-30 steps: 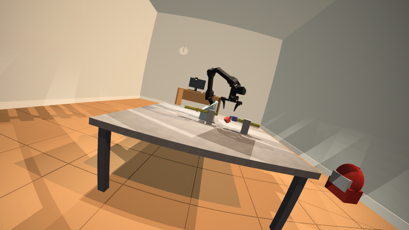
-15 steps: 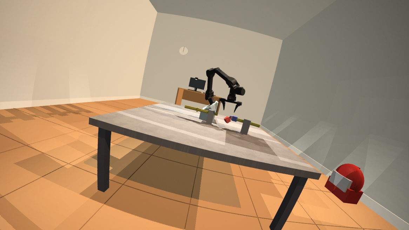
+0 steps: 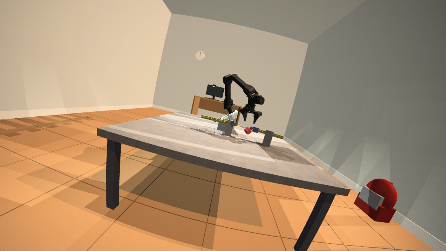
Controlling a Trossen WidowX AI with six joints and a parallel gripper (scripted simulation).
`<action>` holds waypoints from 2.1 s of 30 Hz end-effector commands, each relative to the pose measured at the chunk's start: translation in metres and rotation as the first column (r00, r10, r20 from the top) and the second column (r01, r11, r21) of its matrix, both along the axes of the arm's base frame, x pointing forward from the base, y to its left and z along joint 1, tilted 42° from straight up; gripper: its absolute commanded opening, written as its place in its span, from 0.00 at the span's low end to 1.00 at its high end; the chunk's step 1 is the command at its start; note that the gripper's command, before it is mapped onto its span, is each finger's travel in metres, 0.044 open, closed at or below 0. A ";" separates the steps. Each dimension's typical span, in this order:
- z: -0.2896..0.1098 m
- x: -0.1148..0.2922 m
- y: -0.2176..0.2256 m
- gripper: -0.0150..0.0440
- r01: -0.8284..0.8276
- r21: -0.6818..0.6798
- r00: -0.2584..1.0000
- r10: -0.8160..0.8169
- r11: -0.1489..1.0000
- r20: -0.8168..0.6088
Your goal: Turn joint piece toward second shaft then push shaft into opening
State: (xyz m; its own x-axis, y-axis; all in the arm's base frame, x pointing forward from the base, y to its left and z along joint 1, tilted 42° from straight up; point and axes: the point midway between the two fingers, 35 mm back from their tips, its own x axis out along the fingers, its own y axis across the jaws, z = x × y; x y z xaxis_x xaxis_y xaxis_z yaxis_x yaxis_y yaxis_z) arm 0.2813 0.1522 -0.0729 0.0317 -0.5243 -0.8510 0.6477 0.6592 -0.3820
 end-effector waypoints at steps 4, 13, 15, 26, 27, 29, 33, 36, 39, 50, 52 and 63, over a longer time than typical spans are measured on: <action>-0.002 0.001 -0.004 1.00 0.232 0.073 0.966 -0.239 0.970 0.096; -0.003 0.002 -0.005 1.00 0.301 0.098 0.942 -0.312 0.948 0.122; -0.004 0.002 -0.006 1.00 0.301 0.098 0.942 -0.312 0.948 0.122; -0.061 0.011 -0.056 1.00 0.302 0.094 0.942 -0.312 0.949 0.124; -0.062 0.011 -0.057 1.00 0.302 0.094 0.942 -0.312 0.949 0.124; -0.062 0.011 -0.057 1.00 0.302 0.094 0.942 -0.312 0.949 0.124; -0.063 0.011 -0.058 1.00 0.302 0.094 0.942 -0.312 0.949 0.124; -0.067 0.011 -0.060 1.00 0.302 0.094 0.942 -0.312 0.949 0.124; -0.072 0.011 -0.062 1.00 0.302 0.094 0.942 -0.312 0.949 0.124; -0.088 0.012 -0.071 1.00 0.301 0.094 0.942 -0.311 0.949 0.124; -0.090 0.011 -0.072 1.00 0.301 0.094 0.942 -0.311 0.949 0.124; -0.090 0.011 -0.072 0.56 0.301 0.094 0.942 -0.311 0.949 0.124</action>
State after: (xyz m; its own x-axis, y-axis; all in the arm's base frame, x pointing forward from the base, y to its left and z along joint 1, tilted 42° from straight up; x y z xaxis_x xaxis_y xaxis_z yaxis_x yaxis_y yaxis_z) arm 0.2924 0.0809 -0.1624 -0.0065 -0.4596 -0.8881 0.8665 0.4407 -0.2345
